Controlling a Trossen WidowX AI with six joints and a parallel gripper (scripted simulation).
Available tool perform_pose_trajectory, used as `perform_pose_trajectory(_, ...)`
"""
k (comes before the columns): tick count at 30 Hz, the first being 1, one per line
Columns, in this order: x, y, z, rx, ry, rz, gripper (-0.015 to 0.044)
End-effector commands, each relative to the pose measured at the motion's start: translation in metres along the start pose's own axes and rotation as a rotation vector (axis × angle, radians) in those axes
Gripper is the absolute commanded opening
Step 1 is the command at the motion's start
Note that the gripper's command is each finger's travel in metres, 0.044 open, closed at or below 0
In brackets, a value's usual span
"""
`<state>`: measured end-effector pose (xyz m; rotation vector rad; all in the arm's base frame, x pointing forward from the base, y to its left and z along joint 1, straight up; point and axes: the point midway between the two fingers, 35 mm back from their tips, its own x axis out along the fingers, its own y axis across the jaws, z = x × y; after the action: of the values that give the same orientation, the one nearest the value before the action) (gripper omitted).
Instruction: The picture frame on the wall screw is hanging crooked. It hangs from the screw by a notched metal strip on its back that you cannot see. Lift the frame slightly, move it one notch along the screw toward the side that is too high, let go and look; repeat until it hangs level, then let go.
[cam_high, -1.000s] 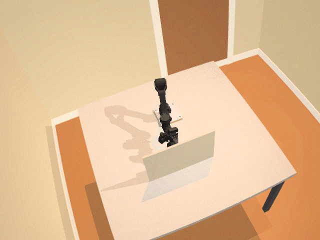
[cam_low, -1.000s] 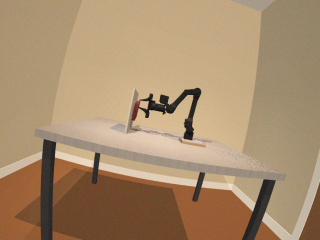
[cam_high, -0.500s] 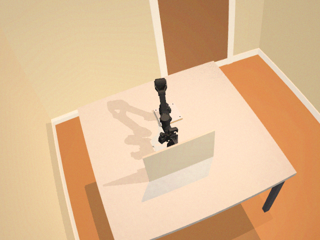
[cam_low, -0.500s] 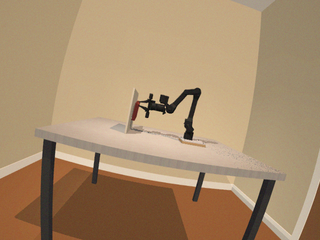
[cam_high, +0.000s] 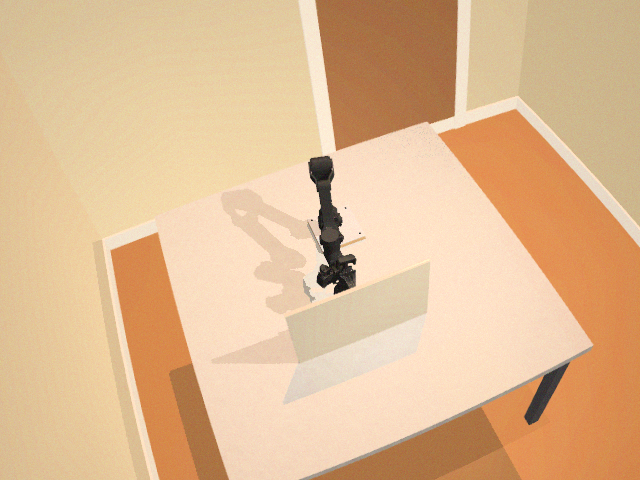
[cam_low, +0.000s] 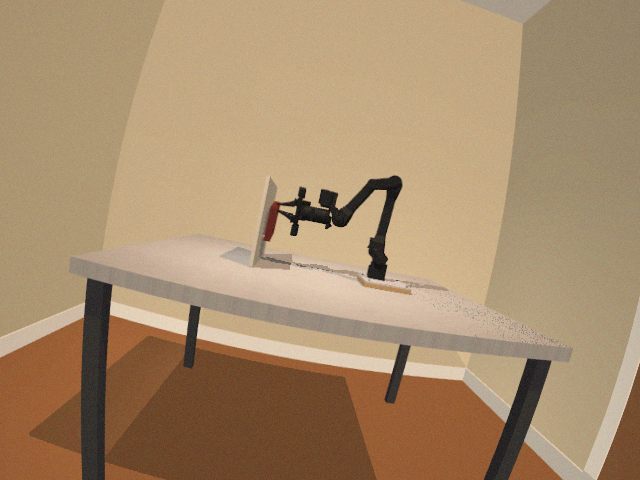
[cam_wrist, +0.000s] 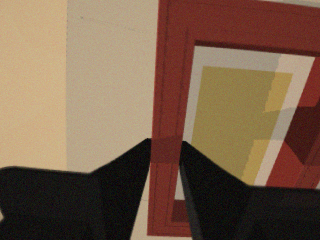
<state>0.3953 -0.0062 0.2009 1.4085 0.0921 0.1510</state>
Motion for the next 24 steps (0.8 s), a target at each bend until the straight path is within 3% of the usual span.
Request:
perform_pose_trajectory(1,0.0001,0.0004,0.0003,0.002,-0.003,0.0,0.0)
perform_pose_trajectory(24,0.0001,0.0078,-0.0001,0.002,-0.003,0.0,0.0)
